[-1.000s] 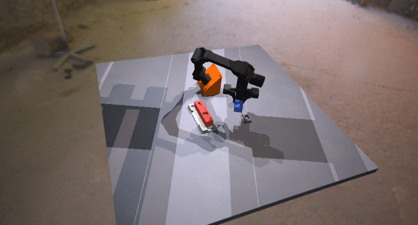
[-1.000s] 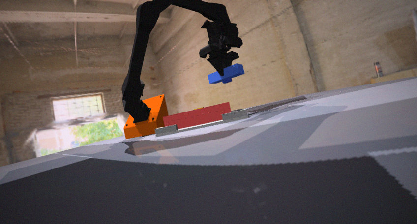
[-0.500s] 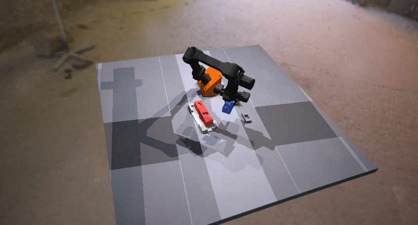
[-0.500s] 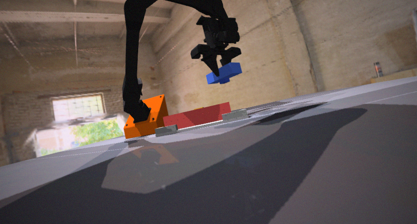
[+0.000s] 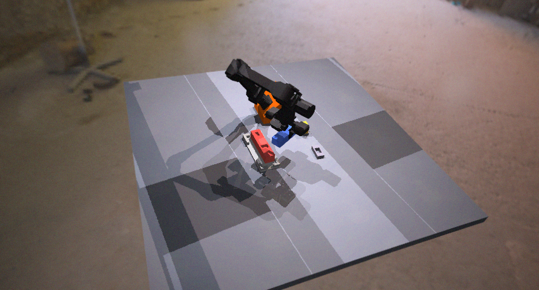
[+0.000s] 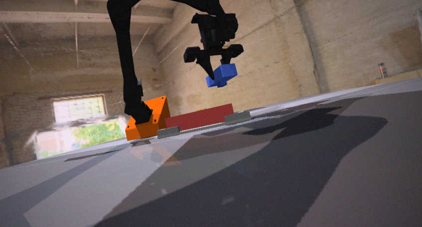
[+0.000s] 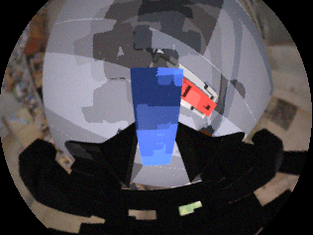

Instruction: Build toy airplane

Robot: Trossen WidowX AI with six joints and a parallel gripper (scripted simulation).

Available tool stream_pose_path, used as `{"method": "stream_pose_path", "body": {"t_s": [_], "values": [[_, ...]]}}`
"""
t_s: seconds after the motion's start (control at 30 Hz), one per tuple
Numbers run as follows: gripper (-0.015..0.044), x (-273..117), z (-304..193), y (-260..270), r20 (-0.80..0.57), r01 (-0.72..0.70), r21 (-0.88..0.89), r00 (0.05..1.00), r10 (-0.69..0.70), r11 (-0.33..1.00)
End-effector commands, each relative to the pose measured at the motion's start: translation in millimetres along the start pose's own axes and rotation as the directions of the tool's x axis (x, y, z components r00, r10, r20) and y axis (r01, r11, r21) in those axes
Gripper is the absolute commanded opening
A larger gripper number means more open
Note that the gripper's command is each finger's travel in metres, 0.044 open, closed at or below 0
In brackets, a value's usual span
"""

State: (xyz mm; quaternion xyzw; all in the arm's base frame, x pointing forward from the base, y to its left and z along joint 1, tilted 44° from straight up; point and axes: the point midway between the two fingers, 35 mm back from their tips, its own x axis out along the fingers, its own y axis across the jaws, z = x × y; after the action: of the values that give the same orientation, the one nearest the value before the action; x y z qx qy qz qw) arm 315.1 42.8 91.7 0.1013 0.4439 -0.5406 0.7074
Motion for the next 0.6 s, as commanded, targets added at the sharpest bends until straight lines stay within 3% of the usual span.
{"method": "stream_pose_path", "body": {"t_s": [0.0,0.57], "values": [[0.0000,4,7,-11,0.003,0.003,0.073,1.000,-0.004,0.997],[0.0000,18,31,-59,0.013,0.008,0.378,1.000,-0.013,0.926]]}}
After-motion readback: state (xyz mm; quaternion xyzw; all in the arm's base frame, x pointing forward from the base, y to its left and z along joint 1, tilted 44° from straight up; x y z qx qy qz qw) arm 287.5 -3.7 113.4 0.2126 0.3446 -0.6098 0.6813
